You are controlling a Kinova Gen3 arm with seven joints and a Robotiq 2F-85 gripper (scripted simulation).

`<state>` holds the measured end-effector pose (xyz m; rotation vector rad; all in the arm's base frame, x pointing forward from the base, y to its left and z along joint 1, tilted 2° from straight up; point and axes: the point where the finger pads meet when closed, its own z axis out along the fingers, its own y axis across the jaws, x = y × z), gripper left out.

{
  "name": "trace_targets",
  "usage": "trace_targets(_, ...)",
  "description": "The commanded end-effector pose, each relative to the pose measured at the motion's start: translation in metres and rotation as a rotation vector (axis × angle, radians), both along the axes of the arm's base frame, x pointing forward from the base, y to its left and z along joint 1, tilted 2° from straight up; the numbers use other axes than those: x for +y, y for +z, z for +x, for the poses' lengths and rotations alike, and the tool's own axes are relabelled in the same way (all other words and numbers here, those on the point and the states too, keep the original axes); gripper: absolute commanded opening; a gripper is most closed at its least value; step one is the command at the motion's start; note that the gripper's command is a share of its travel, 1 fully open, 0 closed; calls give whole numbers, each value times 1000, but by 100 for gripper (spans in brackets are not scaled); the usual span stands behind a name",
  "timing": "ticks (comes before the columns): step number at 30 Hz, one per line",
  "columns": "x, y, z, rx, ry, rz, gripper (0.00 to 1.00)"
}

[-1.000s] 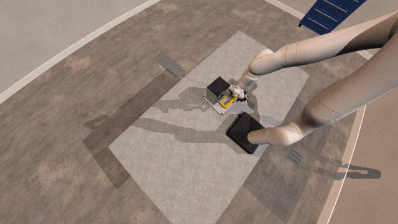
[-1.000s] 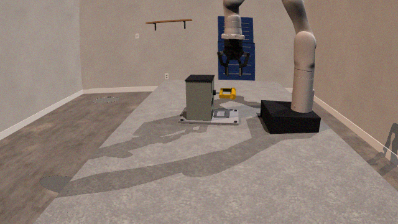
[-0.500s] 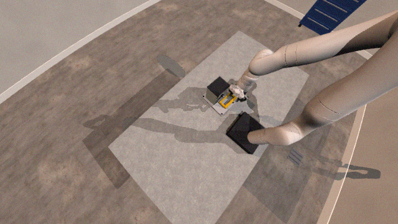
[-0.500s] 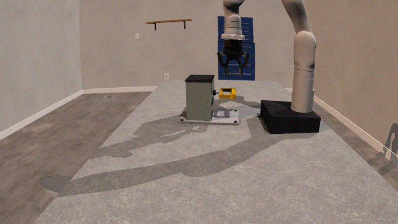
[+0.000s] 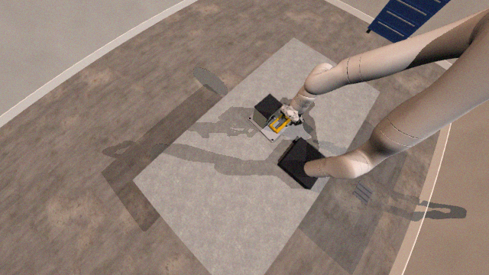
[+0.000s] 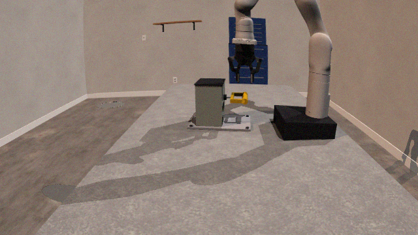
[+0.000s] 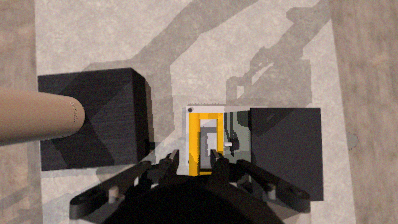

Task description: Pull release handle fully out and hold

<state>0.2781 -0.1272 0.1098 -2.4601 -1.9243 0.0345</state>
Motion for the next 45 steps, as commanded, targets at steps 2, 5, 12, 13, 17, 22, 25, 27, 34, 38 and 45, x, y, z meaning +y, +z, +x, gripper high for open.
trace_targets(2,2,-6,-1,5,3,4,49)
trace_targets(5,2,-8,-1,5,3,4,49)
trace_targets(12,2,-18,-1,5,3,4,49)
trace_targets(13,2,-20,-1,5,3,4,49)
trace_targets(17,2,-25,-1,5,3,4,49)
trace_targets(22,2,-29,-1,5,3,4,49)
trace_targets(25,2,-31,-1,5,3,4,49)
trace_targets(27,2,-33,-1,5,3,4,49)
trace_targets(34,2,-36,-1,5,3,4,49)
trace_targets(38,2,-36,-1,5,3,4,49)
trace_targets(45,2,-36,-1,5,3,4,49)
